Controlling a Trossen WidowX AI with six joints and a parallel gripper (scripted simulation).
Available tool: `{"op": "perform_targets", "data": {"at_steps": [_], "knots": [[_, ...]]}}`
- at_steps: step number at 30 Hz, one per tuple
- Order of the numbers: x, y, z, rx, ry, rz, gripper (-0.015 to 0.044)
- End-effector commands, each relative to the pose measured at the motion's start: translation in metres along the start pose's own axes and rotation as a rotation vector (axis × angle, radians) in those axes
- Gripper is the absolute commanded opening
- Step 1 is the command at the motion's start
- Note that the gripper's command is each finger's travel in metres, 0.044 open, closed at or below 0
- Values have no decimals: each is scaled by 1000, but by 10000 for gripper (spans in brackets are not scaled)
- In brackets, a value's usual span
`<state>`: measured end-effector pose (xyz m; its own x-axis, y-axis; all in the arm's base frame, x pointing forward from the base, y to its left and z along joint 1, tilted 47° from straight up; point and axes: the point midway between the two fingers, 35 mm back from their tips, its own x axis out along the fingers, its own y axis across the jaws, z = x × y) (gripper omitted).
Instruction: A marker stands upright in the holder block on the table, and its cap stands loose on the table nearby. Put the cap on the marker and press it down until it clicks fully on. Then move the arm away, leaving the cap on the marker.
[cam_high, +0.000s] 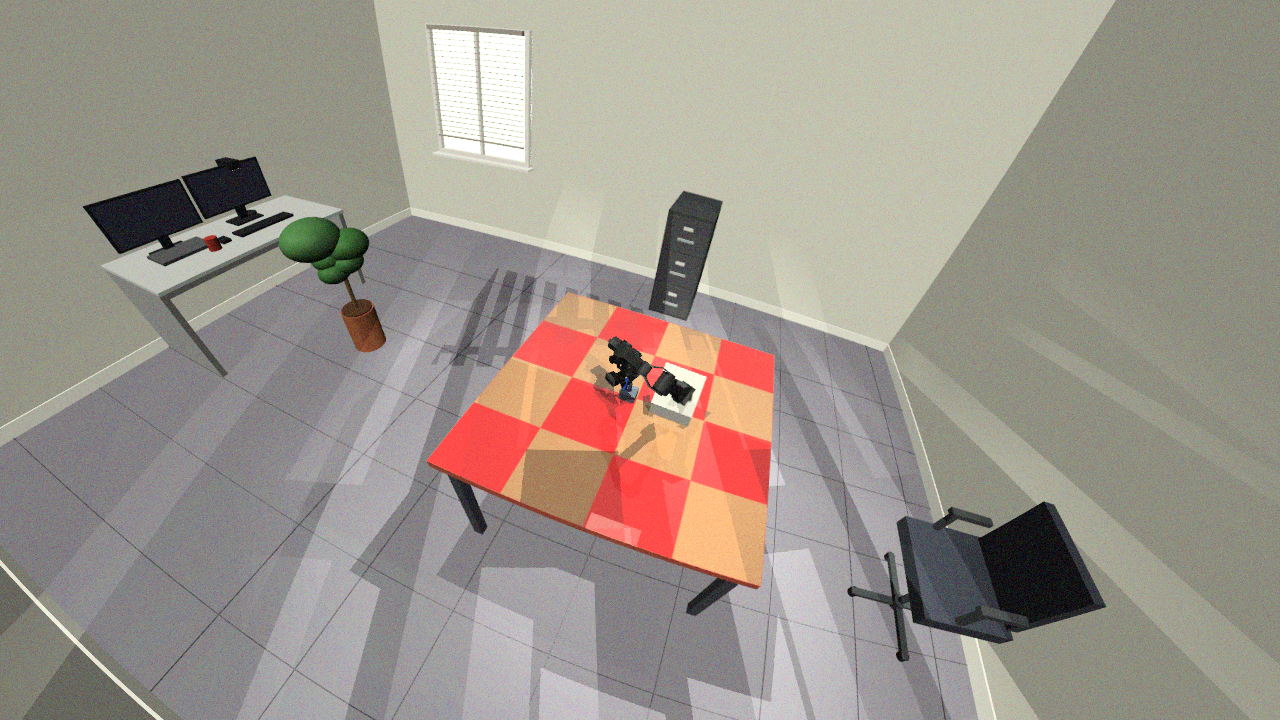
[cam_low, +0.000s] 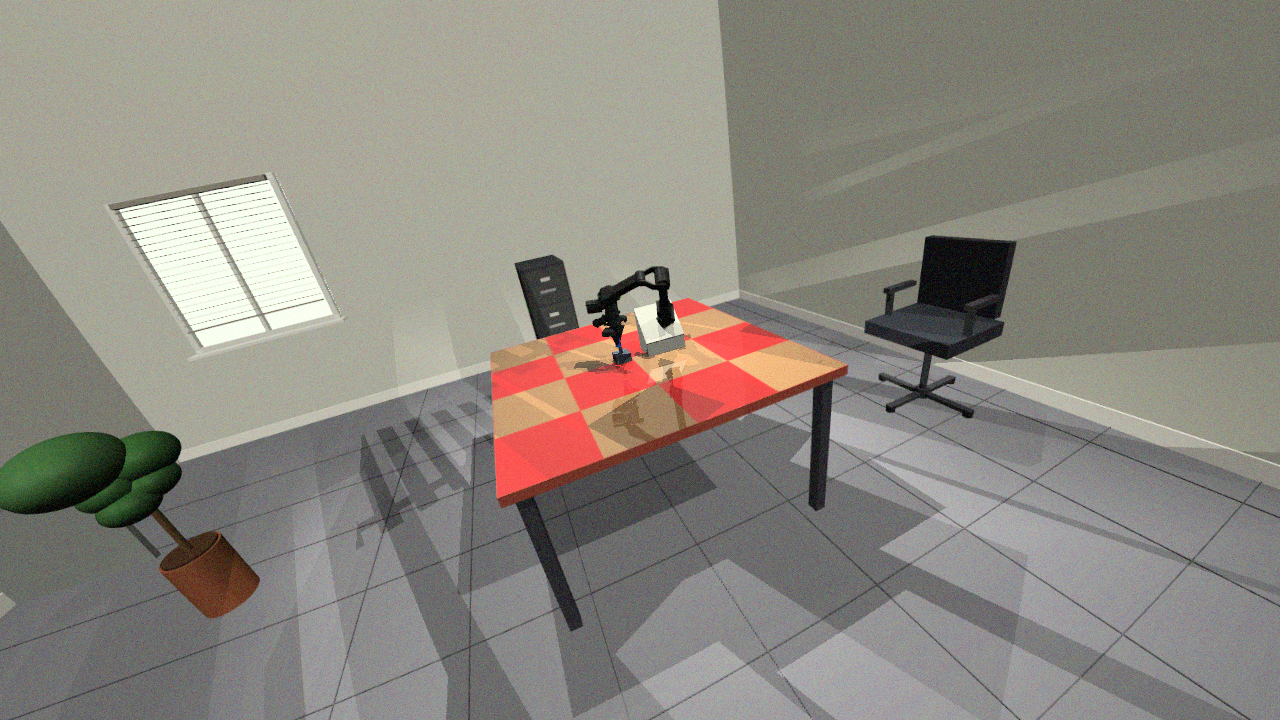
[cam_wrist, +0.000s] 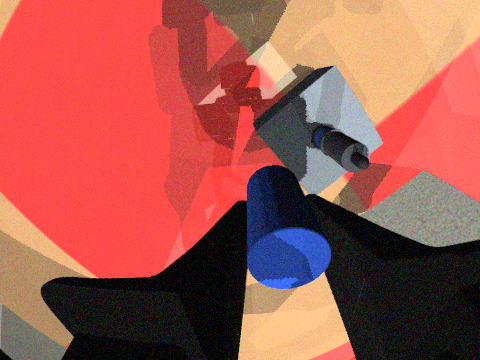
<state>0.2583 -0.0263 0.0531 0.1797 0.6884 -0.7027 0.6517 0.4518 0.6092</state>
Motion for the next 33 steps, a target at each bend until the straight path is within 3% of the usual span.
{"op": "perform_targets", "data": {"at_steps": [1,17,33], "knots": [[-7,-11,6,-3,-4,-1,0],[-25,-48,13,-7,11,16,0],[-7,-47,14,-7,10,16,0]]}}
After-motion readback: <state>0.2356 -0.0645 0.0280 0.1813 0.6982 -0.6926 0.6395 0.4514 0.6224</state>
